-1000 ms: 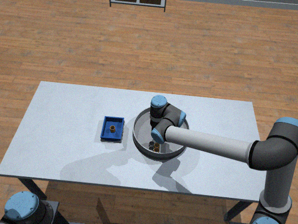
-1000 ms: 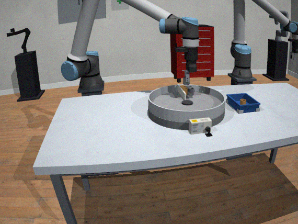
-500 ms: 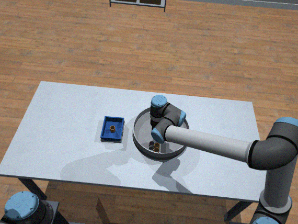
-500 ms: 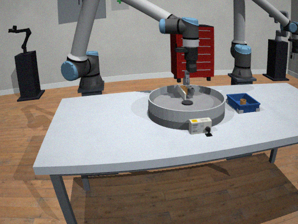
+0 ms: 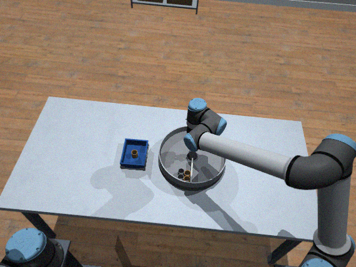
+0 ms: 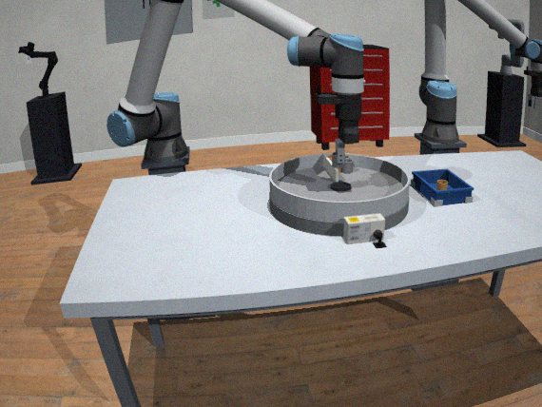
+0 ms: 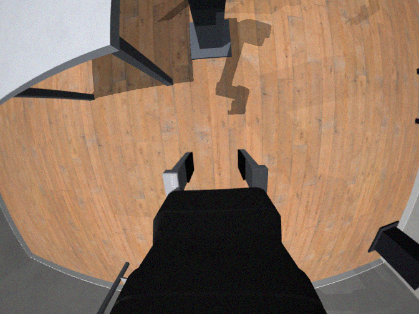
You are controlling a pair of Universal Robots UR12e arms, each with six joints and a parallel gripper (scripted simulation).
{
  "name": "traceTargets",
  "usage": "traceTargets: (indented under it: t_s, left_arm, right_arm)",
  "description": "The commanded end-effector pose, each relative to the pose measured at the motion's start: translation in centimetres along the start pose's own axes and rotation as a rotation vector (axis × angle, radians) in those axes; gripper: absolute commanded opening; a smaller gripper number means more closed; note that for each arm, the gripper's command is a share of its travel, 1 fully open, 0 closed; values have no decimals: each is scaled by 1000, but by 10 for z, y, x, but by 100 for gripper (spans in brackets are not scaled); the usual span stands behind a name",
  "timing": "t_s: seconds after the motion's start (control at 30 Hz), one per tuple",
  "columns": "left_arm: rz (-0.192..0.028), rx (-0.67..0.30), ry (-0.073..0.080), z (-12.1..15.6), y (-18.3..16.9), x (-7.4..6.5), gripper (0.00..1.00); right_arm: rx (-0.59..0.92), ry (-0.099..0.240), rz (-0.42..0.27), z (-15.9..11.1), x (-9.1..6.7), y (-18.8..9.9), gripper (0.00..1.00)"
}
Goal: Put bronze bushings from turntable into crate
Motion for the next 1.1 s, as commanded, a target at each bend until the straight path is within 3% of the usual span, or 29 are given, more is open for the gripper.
traceTargets:
  t_s: [0.0,1.07]
  left_arm:
    - [5,-3,0,1,2,3,100]
    - [5,-3,0,1,2,3,100]
  right_arm:
    - [-20,3,-6,9,-8,-9,0]
    - [-17,1,-3,8,-5,-7,0]
Point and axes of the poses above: on each arm, the point where the finger pads meet when closed, its own x axis out along the fingers, its own z axis across the jaws, y = z × x, the point moved 9 cm from there along -x, back along the fingers, and after that the axes turned 10 degrees about x, right-handed, at the moved point
